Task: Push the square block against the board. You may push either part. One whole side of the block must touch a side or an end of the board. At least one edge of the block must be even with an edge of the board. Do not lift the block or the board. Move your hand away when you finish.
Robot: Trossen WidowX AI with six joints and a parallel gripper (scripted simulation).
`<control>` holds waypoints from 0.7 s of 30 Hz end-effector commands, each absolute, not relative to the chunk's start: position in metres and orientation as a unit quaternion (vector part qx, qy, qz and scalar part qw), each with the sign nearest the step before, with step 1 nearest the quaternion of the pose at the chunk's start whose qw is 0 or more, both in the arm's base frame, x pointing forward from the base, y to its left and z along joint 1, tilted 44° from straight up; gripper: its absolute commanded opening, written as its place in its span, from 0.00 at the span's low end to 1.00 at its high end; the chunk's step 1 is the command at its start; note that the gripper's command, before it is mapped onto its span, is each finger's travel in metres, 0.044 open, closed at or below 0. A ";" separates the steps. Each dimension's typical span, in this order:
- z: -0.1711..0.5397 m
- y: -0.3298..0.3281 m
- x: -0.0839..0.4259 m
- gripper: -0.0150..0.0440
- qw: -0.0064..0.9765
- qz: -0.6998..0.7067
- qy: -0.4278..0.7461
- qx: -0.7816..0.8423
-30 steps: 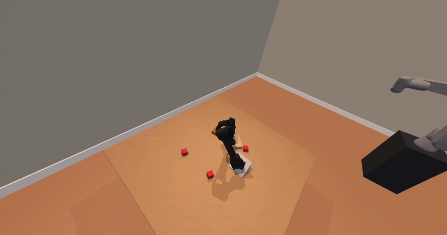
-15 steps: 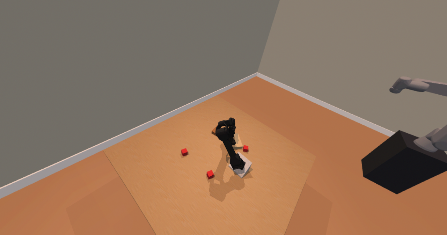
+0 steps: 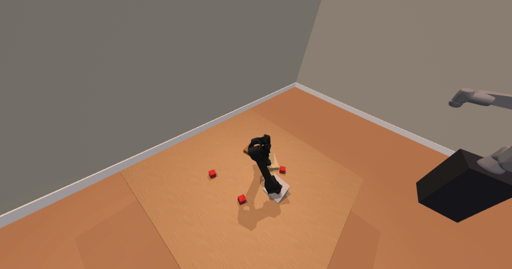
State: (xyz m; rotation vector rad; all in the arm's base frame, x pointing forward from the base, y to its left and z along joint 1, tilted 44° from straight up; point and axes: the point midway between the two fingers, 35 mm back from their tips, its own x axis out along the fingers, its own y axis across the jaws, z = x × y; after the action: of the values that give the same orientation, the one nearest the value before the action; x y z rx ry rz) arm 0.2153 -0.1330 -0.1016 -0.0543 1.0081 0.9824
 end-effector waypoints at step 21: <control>-0.101 -0.131 0.216 0.25 0.759 0.454 0.466 -0.026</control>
State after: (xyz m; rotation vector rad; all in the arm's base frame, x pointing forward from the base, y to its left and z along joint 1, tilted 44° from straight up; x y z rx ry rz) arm 0.2155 -0.1323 -0.1017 -0.0545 1.0084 0.9848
